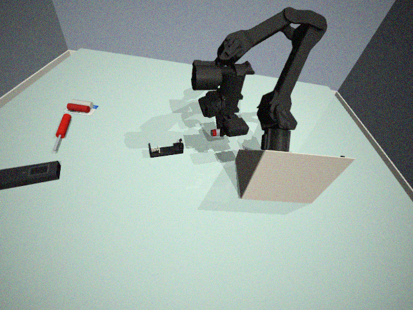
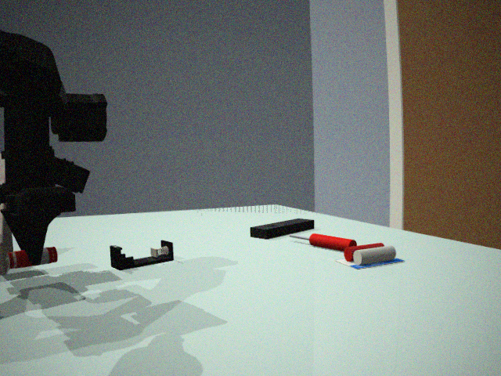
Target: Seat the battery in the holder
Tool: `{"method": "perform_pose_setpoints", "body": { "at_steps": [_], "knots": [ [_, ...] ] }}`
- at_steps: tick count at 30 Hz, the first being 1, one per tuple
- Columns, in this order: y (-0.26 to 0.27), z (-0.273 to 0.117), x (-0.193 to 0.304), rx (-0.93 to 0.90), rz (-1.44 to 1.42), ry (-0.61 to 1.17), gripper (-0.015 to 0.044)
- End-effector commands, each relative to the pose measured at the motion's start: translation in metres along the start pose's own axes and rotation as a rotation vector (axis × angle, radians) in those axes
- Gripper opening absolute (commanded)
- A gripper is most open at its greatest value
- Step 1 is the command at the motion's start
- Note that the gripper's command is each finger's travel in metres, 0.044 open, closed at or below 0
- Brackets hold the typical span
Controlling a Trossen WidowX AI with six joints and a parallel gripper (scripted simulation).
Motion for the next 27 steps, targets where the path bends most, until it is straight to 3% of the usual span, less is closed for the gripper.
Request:
{"method": "perform_pose_setpoints", "body": {
  "at_steps": [1,7,27],
  "knots": [
    [-0.001,-0.019,-0.001,0.001,0.006,-0.004,0.0067],
    [-0.002,-0.026,-0.008,0.002,0.007,-0.005,0.0067],
    [0.020,-0.051,-0.120,0.002,0.018,-0.010,0.0067]
  ]
}}
Point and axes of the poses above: the point midway between the two fingers, 35 mm back from their tips, its own z axis out along the fingers, its own y axis across the jaws, x = y × z, the point moved 2 cm from there along -z, back along the fingers, and after that the axes turned 10 degrees about z, right-handed, at the moved point
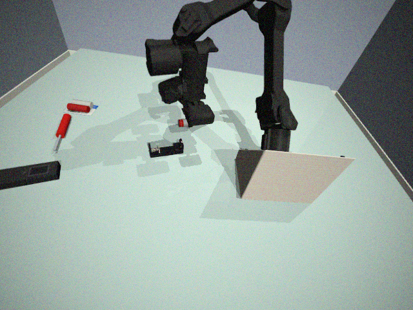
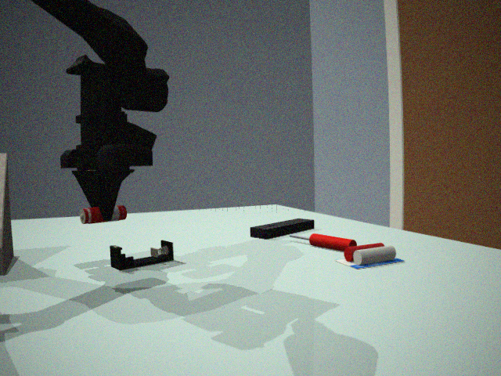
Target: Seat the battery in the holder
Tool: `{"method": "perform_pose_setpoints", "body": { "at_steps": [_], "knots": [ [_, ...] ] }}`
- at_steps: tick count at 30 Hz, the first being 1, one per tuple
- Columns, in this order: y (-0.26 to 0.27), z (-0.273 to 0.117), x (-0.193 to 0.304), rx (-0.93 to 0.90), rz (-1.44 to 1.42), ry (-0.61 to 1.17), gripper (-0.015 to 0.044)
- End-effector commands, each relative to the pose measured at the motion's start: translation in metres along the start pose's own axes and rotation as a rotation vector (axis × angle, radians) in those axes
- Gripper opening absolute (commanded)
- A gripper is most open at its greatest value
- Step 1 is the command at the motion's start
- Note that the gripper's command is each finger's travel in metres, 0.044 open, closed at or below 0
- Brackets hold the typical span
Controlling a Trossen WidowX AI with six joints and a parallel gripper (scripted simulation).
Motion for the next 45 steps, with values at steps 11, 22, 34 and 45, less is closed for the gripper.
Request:
{"method": "perform_pose_setpoints", "body": {
  "at_steps": [11,22,34,45],
  "knots": [
    [0.032,-0.002,-0.064,-0.001,0.013,-0.010,0.0067],
    [0.031,0.021,-0.064,0.026,0.014,0.136,0.0067],
    [0.031,0.040,-0.063,0.053,0.010,0.264,0.0067],
    [0.032,0.046,-0.068,0.070,-0.002,0.337,0.0067]
  ]
}}
Point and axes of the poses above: the point midway between the two fingers, 35 mm back from their tips, its own z axis out along the fingers, its own y axis across the jaws, x = y × z, the point moved 2 cm from there along -z, back along the fingers, and after that the axes turned 10 degrees about z, right-handed, at the moved point
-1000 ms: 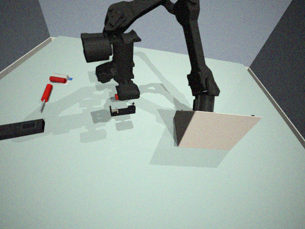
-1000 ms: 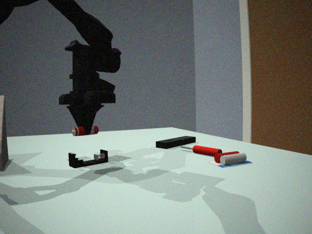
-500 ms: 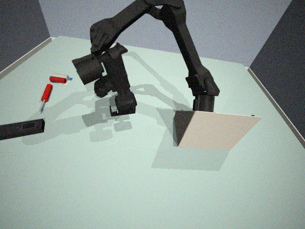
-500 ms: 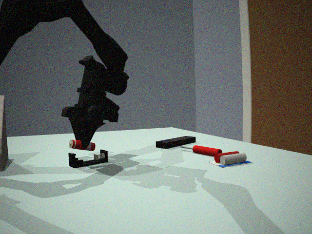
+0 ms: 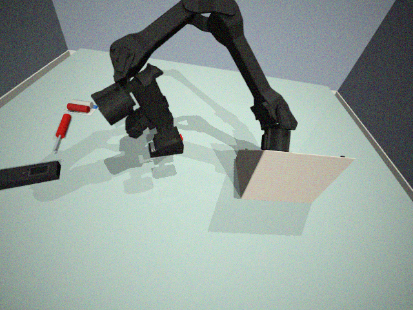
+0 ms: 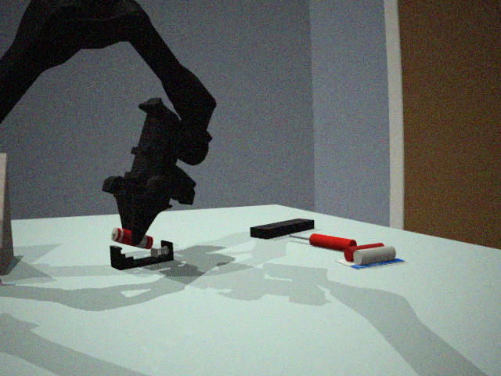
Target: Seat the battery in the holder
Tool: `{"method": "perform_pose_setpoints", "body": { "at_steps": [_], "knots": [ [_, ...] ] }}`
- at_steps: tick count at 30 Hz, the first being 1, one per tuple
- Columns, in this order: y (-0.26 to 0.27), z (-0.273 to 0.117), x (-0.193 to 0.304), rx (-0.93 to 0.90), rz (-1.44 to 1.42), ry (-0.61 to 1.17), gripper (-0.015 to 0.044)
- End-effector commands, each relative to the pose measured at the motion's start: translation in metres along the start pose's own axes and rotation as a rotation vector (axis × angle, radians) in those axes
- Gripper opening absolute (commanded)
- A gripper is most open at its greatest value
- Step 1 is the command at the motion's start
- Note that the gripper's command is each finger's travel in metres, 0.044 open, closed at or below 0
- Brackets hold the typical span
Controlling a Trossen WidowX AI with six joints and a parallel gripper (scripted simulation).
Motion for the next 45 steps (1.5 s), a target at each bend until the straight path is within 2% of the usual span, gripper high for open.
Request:
{"method": "perform_pose_setpoints", "body": {
  "at_steps": [1,21,45],
  "knots": [
    [0.000,0.000,-0.003,0.002,0.003,0.022,0.0067],
    [0.003,0.008,-0.013,0.038,-0.019,0.145,0.0067],
    [0.005,0.003,-0.030,0.027,-0.018,0.117,0.0067]
  ]
}}
Point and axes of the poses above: the point midway between the two fingers, 35 mm back from their tips, its own z axis out along the fingers, its own y axis across the jaws, x = y × z, the point moved 2 cm from there along -z, back along the fingers, and after that the axes turned 10 degrees about z, right-handed, at the moved point
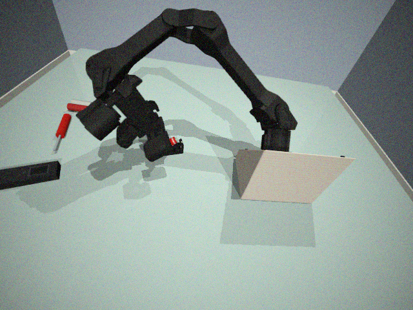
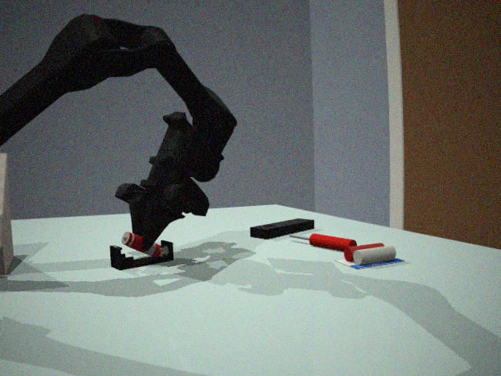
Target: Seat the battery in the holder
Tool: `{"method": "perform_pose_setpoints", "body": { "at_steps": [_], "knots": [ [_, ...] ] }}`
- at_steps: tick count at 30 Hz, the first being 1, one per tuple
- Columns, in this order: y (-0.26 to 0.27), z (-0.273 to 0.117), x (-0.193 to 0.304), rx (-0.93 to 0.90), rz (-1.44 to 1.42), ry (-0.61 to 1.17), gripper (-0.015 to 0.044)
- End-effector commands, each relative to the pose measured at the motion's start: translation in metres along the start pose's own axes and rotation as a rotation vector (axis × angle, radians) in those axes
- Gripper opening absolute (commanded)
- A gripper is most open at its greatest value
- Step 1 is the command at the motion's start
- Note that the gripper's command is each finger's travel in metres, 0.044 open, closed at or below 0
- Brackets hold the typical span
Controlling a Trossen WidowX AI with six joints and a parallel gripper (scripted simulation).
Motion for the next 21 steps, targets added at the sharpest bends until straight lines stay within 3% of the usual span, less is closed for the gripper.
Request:
{"method": "perform_pose_setpoints", "body": {
  "at_steps": [1,21],
  "knots": [
    [-0.0004,-0.0038,-0.0054,-0.004,0.001,-0.015,0.0067],
    [0.0001,-0.0015,-0.0052,-0.030,0.004,-0.080,0.0067]
  ]
}}
Point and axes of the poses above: the point midway between the two fingers, 35 mm back from their tips, its own z axis out along the fingers, its own y axis across the jaws, x = y × z, the point moved 2 cm from there along -z, back along the fingers, and after that the axes turned 10 degrees about z, right-handed, at the moved point
